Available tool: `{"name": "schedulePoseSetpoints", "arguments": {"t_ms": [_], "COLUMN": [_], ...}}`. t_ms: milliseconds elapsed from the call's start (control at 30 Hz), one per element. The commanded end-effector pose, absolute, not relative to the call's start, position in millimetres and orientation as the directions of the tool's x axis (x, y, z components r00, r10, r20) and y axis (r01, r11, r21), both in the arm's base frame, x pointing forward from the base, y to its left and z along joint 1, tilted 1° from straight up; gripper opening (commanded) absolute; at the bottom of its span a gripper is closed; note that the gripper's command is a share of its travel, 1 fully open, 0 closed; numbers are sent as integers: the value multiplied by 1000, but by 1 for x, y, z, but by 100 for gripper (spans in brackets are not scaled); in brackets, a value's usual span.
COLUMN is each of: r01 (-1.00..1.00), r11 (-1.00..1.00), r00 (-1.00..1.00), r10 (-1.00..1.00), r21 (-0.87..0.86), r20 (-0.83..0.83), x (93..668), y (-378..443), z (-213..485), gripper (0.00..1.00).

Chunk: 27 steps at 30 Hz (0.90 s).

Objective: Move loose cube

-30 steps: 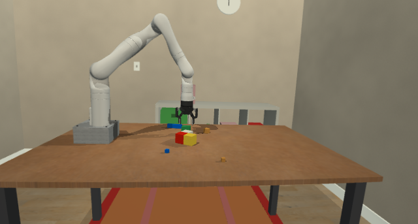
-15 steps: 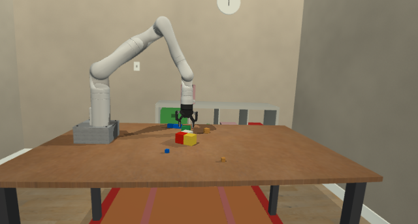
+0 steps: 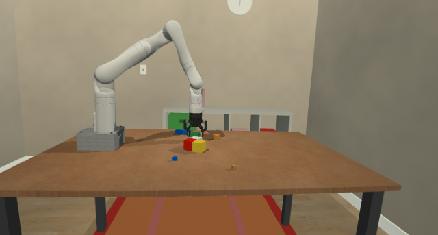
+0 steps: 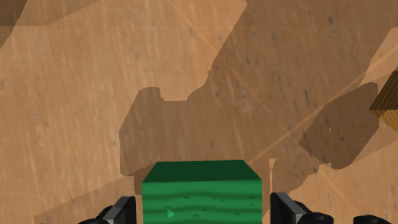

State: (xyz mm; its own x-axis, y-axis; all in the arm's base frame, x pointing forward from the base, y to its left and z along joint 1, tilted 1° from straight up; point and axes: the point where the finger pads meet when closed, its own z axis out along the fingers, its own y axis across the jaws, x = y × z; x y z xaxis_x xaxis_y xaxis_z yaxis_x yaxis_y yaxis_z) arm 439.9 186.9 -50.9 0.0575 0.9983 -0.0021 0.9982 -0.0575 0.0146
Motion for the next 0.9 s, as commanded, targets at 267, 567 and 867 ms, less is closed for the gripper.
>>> {"name": "schedulePoseSetpoints", "arguments": {"t_ms": [267, 567, 867], "r01": [998, 998, 998], "r11": [-59, -59, -59], "r00": [59, 59, 59], "r10": [998, 998, 998], "r21": [13, 13, 13], "r20": [-4, -4, -4], "x": [440, 440, 440], "y": [186, 186, 186], "z": [-57, -57, -57], "gripper": [83, 83, 83]}}
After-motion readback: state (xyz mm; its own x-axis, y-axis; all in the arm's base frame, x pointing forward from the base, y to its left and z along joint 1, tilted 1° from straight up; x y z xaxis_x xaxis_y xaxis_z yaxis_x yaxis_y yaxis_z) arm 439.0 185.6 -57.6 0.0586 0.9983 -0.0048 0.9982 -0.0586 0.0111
